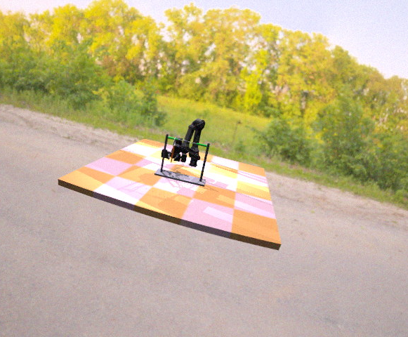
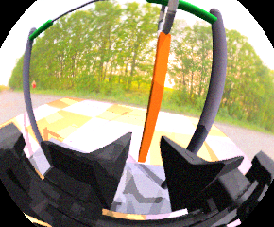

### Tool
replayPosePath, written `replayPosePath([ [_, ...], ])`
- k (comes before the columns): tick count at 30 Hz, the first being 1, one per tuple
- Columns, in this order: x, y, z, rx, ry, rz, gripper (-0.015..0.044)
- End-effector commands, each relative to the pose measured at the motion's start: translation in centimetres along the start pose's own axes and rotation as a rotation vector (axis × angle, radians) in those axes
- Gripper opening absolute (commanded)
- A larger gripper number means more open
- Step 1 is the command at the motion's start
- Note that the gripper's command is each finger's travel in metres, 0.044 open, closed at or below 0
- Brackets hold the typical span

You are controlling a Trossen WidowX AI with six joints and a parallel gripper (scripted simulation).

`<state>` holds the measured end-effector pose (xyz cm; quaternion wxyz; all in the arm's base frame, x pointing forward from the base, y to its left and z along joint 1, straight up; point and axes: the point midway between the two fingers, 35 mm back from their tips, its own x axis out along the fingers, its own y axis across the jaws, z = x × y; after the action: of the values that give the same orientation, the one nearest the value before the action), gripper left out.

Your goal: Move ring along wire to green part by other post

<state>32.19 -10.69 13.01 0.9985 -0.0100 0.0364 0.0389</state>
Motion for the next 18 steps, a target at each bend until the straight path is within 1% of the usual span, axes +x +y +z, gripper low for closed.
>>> replayPosePath([
  [1,0.8,-0.1,0.0,0.003,-0.003,-0.006,0.0160],
  [13,2.7,0.1,-0.1,0.004,-0.006,-0.006,0.0160],
  [18,2.8,0.2,-0.1,0.004,-0.006,-0.006,0.0160],
])
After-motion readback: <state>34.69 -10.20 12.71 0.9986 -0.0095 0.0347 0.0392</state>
